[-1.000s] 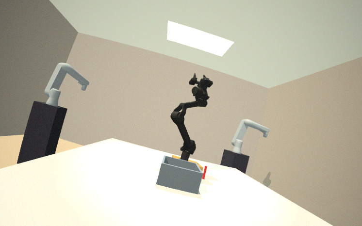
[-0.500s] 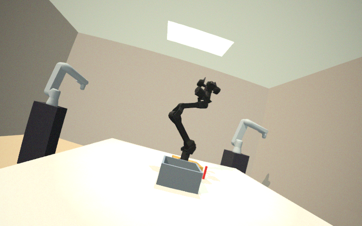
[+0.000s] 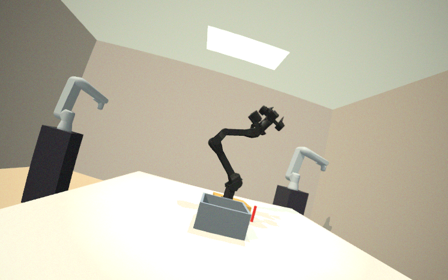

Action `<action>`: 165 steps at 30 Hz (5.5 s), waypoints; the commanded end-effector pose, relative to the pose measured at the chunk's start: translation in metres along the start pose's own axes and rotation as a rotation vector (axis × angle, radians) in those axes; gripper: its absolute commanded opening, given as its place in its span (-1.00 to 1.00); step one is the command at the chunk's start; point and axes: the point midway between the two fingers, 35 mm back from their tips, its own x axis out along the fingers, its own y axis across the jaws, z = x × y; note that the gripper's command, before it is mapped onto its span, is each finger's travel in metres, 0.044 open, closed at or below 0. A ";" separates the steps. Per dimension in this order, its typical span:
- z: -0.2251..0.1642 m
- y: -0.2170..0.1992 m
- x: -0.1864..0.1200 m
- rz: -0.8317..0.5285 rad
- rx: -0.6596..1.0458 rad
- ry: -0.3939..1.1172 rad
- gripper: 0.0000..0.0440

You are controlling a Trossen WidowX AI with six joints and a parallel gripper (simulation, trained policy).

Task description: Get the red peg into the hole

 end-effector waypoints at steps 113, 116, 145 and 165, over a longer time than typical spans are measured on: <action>-0.007 -0.288 -0.562 -2.805 0.582 -0.568 0.54; -0.009 -0.289 -0.567 -2.816 0.594 -0.569 0.18; 0.067 -0.232 -0.539 -2.938 0.402 -0.721 -1.00; 0.129 -0.167 -0.565 -2.908 0.342 -1.080 -1.00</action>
